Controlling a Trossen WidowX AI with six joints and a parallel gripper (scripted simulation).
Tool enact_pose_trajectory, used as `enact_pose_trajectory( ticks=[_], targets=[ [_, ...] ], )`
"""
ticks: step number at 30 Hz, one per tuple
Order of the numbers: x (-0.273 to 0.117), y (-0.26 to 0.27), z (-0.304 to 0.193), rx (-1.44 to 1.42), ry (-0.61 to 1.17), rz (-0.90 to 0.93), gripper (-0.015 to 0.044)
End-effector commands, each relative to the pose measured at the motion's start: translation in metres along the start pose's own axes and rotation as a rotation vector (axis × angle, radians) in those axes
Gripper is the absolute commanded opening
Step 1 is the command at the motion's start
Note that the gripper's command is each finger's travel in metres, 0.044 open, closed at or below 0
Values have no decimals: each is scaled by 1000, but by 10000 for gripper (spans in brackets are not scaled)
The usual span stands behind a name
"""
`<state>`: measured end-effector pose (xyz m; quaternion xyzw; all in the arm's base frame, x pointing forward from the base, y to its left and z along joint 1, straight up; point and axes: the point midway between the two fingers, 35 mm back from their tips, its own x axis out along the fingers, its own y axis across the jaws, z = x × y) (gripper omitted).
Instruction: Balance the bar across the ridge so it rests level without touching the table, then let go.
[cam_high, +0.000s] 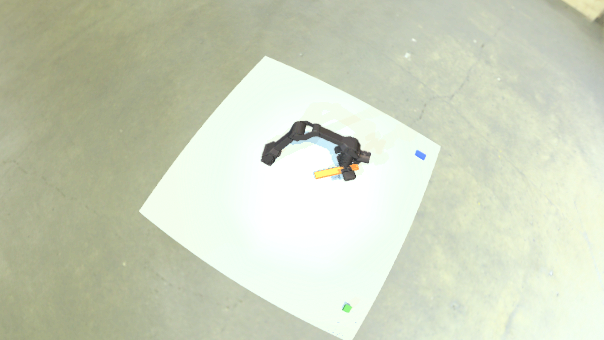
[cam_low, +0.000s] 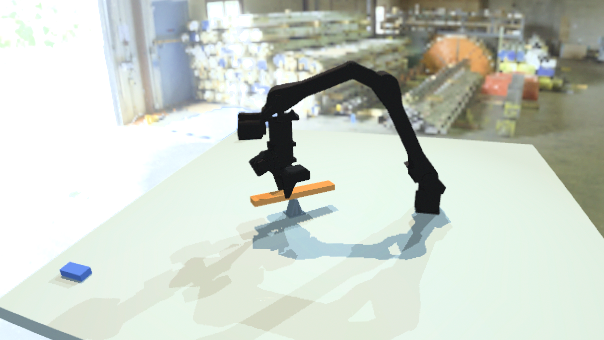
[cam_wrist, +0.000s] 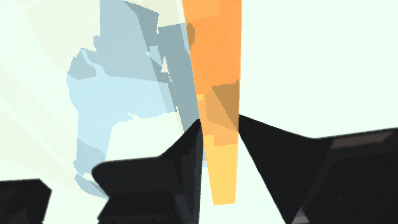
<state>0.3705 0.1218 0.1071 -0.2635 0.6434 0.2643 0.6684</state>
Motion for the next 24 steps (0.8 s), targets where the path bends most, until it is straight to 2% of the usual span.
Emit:
enact_pose_trajectory(
  ticks=[1,24],
  targets=[
    [0,-1,0,2,-1,-4,0],
    [2,-1,0,2,-1,-4,0]
  ],
)
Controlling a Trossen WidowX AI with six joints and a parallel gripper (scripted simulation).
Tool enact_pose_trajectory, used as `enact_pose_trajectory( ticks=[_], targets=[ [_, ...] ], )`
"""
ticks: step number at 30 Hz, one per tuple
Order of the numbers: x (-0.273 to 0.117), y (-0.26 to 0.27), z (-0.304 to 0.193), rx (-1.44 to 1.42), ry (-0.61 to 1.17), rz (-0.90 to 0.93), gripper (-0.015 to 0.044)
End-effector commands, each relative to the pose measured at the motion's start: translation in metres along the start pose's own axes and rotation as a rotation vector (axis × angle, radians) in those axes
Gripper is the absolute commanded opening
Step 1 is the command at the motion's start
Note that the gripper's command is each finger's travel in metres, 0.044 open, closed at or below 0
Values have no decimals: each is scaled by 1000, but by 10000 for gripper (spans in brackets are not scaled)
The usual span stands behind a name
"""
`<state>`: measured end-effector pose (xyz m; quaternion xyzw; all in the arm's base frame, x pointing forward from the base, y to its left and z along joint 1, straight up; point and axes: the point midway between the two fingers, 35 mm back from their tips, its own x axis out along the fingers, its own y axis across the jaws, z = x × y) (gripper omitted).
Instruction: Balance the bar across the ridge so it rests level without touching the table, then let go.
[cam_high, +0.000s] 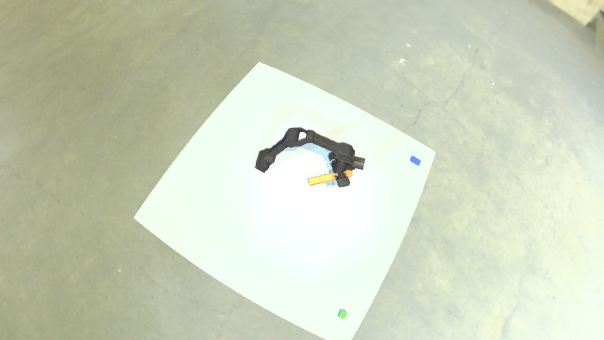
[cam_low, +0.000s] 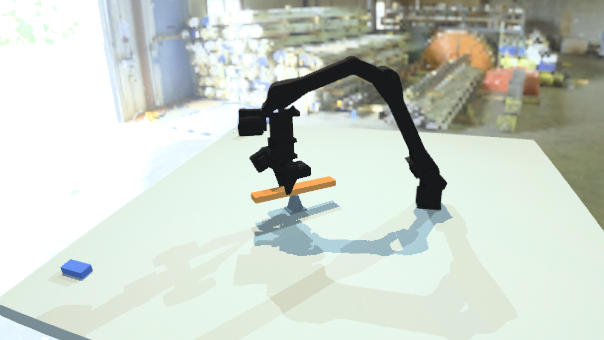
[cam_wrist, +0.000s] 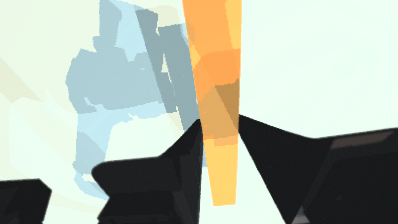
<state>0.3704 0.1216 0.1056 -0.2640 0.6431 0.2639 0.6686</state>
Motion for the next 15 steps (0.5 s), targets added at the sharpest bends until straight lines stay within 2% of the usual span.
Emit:
enact_pose_trajectory(
  ticks=[1,15],
  targets=[
    [1,-1,0,2,-1,-3,0],
    [2,0,0,2,-1,-3,0]
  ],
)
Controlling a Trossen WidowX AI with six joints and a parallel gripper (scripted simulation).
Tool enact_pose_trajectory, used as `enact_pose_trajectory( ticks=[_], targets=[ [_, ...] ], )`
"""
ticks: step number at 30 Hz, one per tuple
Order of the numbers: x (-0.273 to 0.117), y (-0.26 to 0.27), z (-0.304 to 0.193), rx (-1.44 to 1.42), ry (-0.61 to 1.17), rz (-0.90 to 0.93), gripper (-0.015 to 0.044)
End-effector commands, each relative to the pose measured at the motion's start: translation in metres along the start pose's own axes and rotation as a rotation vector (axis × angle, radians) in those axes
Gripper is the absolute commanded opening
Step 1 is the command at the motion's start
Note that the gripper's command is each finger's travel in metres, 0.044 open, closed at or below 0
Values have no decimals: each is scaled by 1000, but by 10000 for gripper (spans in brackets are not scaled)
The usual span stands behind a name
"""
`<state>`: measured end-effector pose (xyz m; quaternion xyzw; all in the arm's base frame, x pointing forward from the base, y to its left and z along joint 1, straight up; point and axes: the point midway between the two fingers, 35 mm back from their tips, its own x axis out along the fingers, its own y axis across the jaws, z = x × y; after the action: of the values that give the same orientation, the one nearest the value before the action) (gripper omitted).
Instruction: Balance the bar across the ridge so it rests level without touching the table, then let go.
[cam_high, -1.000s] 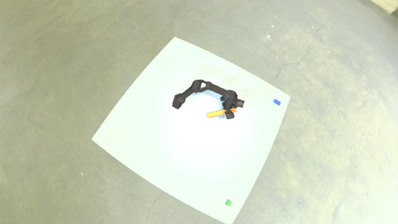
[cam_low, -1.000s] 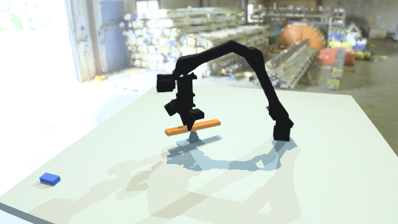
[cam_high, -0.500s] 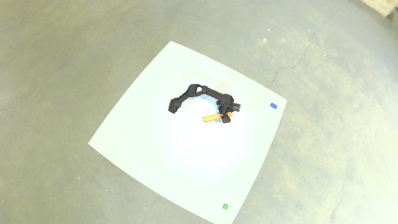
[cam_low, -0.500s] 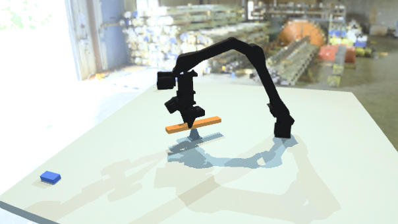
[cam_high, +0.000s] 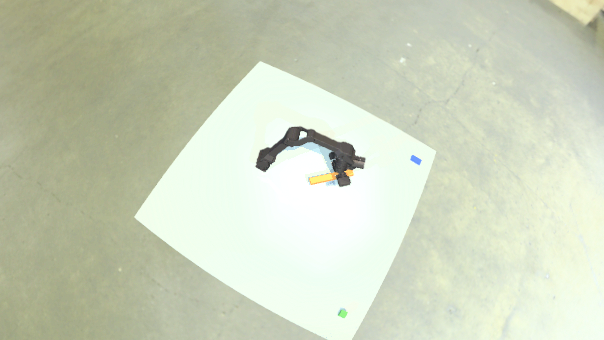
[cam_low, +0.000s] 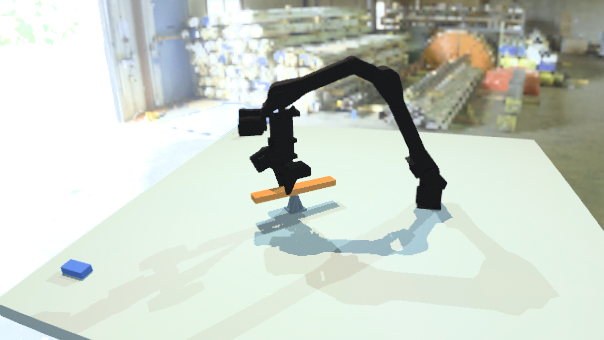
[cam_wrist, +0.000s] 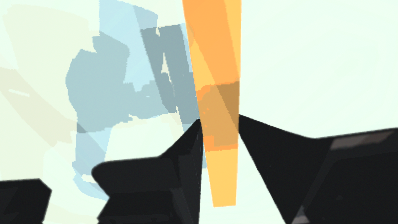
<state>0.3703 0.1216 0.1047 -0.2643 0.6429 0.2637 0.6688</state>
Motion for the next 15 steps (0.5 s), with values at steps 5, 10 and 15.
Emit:
enact_pose_trajectory(
  ticks=[5,10,15],
  targets=[
    [1,0,0,2,-1,-2,0],
    [2,0,0,2,-1,-2,0],
    [2,0,0,2,-1,-2,0]
  ],
)
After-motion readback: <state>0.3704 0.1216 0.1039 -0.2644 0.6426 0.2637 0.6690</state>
